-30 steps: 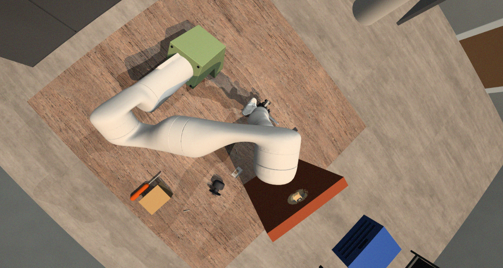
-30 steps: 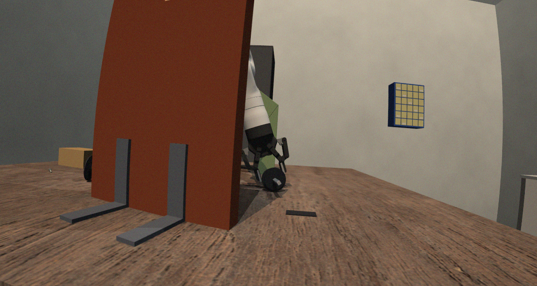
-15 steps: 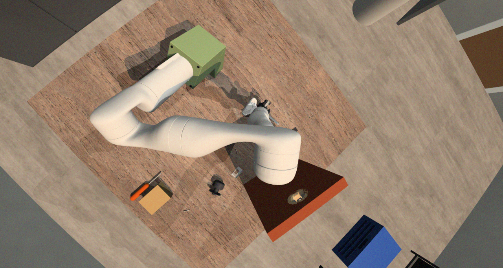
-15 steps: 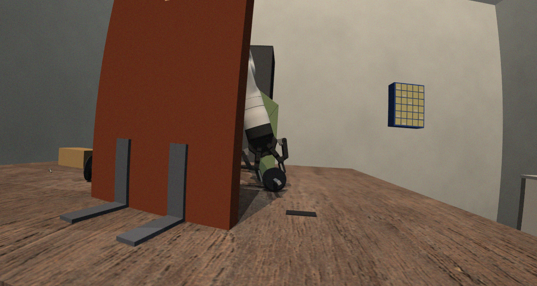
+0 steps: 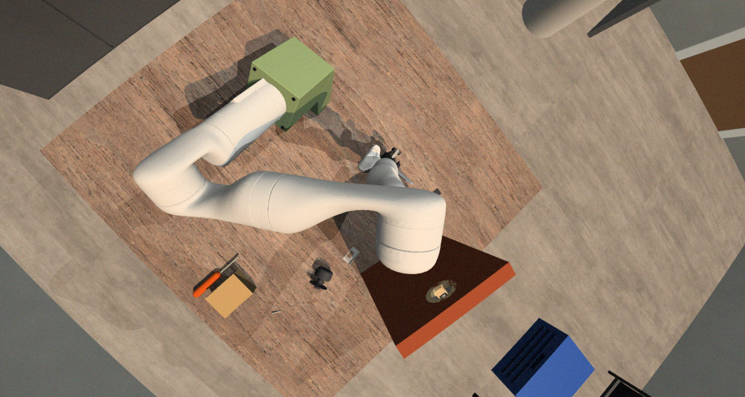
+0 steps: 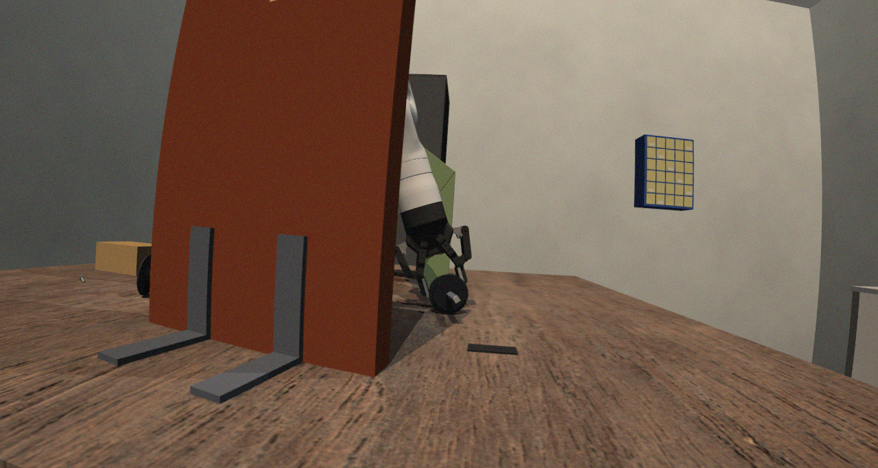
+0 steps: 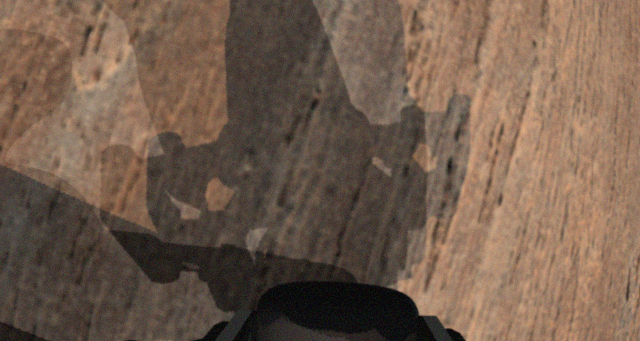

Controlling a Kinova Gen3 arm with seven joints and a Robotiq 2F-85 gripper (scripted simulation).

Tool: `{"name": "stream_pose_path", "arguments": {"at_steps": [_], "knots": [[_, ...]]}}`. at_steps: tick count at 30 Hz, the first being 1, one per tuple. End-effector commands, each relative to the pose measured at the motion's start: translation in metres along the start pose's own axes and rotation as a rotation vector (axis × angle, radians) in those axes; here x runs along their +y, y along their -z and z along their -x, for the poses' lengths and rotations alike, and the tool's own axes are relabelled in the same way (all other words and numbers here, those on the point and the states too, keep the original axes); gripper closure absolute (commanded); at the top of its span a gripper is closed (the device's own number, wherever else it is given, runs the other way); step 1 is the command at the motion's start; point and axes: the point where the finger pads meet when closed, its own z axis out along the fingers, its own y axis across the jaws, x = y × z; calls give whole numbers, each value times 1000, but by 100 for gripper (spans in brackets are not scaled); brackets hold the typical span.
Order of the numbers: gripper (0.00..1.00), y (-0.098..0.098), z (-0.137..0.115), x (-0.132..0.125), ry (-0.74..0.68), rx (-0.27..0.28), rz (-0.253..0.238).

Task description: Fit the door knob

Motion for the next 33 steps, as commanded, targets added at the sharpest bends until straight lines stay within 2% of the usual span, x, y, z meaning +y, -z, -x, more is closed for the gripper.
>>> {"name": "stream_pose_path", "arguments": {"at_steps": [1,20,33], "knots": [[37,0,2,-1,-15,-3,-1],[37,32,0,10,-10,-2,-4],[37,38,0,12,-10,-2,-4]]}}
